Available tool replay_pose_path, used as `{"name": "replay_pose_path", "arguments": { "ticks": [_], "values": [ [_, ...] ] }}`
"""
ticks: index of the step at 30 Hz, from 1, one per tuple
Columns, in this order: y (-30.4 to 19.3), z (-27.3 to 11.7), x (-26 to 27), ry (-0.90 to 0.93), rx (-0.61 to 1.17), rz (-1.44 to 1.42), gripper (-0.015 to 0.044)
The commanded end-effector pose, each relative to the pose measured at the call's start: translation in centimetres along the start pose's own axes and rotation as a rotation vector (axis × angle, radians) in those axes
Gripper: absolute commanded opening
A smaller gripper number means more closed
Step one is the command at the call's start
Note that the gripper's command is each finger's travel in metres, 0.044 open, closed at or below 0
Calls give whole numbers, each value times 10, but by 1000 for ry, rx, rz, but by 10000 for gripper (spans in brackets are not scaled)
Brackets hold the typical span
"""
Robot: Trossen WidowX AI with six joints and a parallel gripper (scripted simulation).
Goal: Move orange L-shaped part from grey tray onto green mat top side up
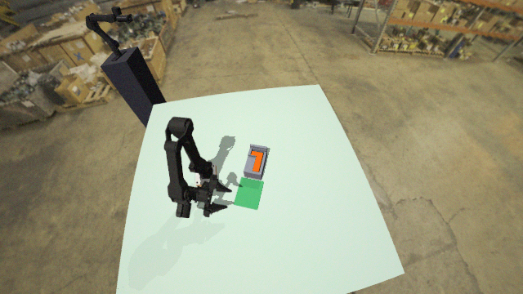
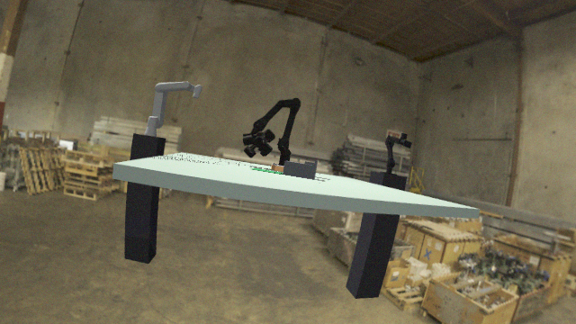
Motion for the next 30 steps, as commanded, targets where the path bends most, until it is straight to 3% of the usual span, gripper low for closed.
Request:
{"name": "replay_pose_path", "arguments": {
  "ticks": [1, 9, 20, 30],
  "values": [
    [0, 1, 0, -2, -9, -10, 374],
    [-3, 32, -18, -93, -321, -387, 180],
    [5, 91, -71, -408, -797, -1141, 180],
    [33, 132, -146, -812, -1037, -1827, 180]
  ]
}}
Point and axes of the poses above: the point midway between the two fingers, 35 mm back from their tips, its own z axis out along the fingers, its own x axis across the jaws, y = z × x, the point moved 3 cm from there along -z, back along the fingers, and after that the axes turned 1 degree about z, right-handed, at the moved point
